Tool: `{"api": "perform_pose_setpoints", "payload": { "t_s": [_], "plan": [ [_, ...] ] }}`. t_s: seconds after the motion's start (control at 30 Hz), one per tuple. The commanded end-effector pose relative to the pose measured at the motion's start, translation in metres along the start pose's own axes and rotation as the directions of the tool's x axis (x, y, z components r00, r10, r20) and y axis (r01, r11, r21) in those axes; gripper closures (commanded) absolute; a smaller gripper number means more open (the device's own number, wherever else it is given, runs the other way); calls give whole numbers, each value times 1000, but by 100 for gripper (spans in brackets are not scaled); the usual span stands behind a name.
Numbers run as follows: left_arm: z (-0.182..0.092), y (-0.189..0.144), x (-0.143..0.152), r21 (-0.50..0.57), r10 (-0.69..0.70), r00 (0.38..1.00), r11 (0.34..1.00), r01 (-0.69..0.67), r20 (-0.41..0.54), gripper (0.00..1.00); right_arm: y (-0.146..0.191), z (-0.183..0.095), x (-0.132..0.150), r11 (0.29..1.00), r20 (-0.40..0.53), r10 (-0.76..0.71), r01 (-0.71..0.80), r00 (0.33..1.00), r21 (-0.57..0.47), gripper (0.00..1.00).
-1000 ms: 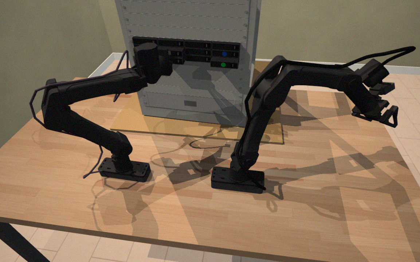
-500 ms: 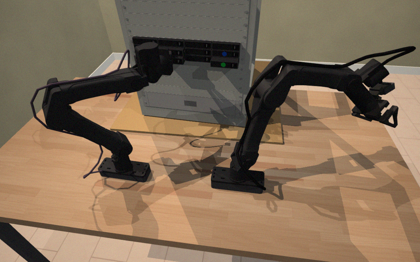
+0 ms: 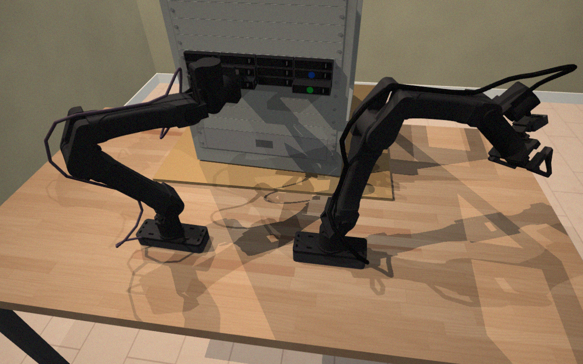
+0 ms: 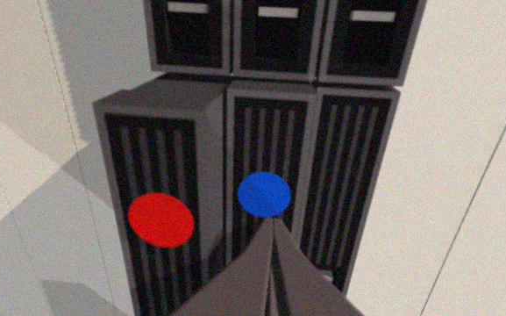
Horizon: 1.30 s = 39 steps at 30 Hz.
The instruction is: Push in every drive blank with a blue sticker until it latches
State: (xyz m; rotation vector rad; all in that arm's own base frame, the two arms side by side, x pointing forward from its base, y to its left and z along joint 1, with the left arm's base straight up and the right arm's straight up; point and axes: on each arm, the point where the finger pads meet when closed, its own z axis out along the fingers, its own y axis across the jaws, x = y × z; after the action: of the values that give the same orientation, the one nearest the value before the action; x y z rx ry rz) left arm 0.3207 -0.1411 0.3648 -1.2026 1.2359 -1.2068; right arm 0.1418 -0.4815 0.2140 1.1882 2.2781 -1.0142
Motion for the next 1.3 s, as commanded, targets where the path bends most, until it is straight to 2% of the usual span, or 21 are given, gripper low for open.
{"api": "perform_pose_setpoints", "payload": {
  "t_s": [0.0, 1.27],
  "plan": [
    [-2, -22, -3, 39, -35, 999, 999, 35, -6, 100, -5, -6, -7, 1000, 23, 8, -8, 1000, 9, 0],
    [10, -16, 0, 28, -23, 1000, 999, 23, -5, 100, -5, -6, -7, 1000, 23, 8, -8, 1000, 9, 0]
  ]
}}
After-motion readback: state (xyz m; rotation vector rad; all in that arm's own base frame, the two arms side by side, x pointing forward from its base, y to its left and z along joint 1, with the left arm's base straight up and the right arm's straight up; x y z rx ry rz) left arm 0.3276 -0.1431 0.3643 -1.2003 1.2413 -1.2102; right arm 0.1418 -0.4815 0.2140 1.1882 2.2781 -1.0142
